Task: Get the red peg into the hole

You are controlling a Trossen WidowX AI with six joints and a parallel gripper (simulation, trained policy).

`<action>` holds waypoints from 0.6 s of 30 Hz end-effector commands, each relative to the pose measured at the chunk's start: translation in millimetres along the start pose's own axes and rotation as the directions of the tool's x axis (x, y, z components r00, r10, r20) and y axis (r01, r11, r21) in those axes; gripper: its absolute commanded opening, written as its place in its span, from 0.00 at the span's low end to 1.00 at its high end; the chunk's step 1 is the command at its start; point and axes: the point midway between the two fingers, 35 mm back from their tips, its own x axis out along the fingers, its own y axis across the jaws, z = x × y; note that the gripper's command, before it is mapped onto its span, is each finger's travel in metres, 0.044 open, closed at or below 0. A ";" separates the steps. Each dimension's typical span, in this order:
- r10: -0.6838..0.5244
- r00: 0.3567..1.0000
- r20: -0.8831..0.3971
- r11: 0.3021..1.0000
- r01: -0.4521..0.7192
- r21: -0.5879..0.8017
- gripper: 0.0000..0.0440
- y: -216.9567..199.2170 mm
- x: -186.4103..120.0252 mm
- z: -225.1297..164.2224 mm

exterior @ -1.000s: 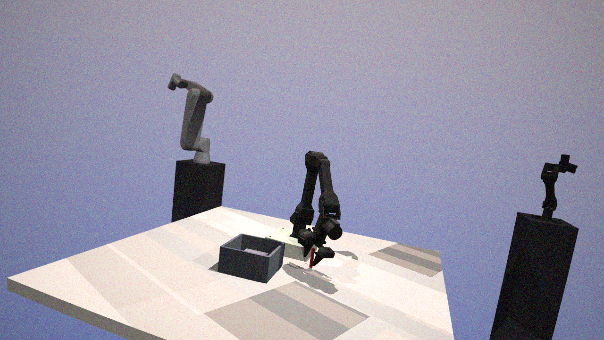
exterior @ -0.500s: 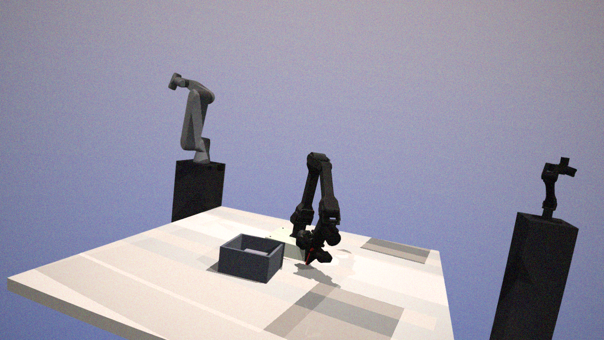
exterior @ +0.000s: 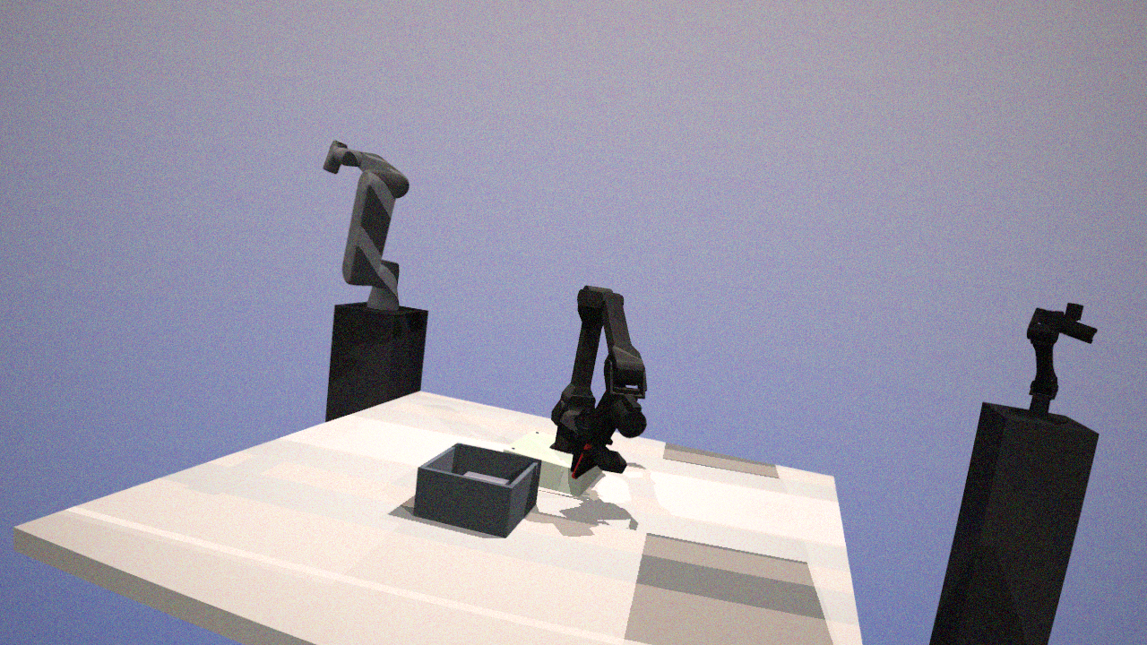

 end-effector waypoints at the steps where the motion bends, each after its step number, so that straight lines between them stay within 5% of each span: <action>1: 0.009 1.000 0.028 1.000 -0.009 0.022 0.00 -1.5 -14.0 13.8; 18: 0.005 0.995 0.103 0.972 -0.029 0.233 0.00 -18.2 -33.7 92.2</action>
